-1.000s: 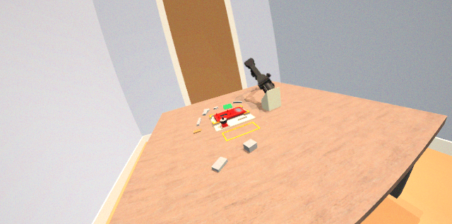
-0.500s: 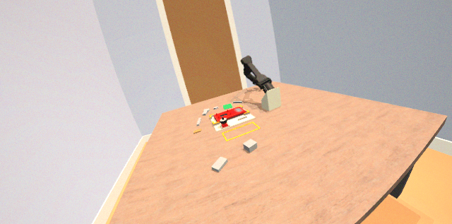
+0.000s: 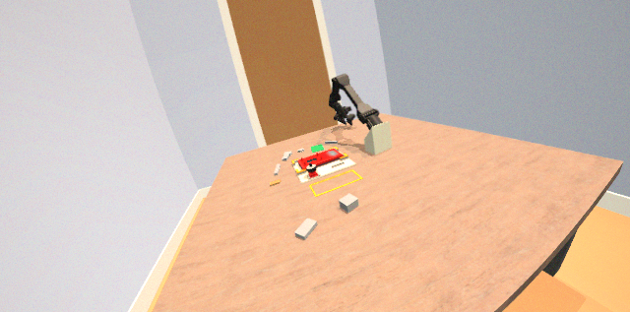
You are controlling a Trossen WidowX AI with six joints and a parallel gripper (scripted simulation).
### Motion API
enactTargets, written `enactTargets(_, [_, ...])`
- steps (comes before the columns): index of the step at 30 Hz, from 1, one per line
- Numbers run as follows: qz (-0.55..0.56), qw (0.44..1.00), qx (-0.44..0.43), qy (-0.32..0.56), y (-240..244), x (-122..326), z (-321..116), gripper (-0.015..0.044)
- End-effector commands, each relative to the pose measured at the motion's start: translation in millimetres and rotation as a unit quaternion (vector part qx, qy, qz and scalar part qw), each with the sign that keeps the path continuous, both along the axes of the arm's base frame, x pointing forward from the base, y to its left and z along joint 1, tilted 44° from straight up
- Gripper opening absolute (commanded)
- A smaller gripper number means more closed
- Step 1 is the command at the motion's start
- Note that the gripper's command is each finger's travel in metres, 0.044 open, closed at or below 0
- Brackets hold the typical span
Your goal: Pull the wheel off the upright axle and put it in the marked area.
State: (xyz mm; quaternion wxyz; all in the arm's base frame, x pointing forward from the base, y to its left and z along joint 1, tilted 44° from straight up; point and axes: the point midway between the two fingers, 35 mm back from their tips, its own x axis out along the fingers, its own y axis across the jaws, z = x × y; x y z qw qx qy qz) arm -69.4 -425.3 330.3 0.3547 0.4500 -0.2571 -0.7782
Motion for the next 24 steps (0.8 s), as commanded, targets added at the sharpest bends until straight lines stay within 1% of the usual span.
enactTargets(1, [0.075,0.997,-0.011,0.025,0.9,38.6,8.4,0.03])
enactTargets(7, [0.193,0.98,-0.027,0.051,6.4,109.7,14.7,0.03])
enactTargets(12, [0.299,0.951,-0.039,0.067,21.4,177.2,15.4,0.03])
enactTargets(18, [0.418,0.906,-0.029,0.06,52.9,264.7,-1.2,0.03])
enactTargets(24, [0.488,0.872,0.0,0.045,86.4,327.8,-25.6,0.03])
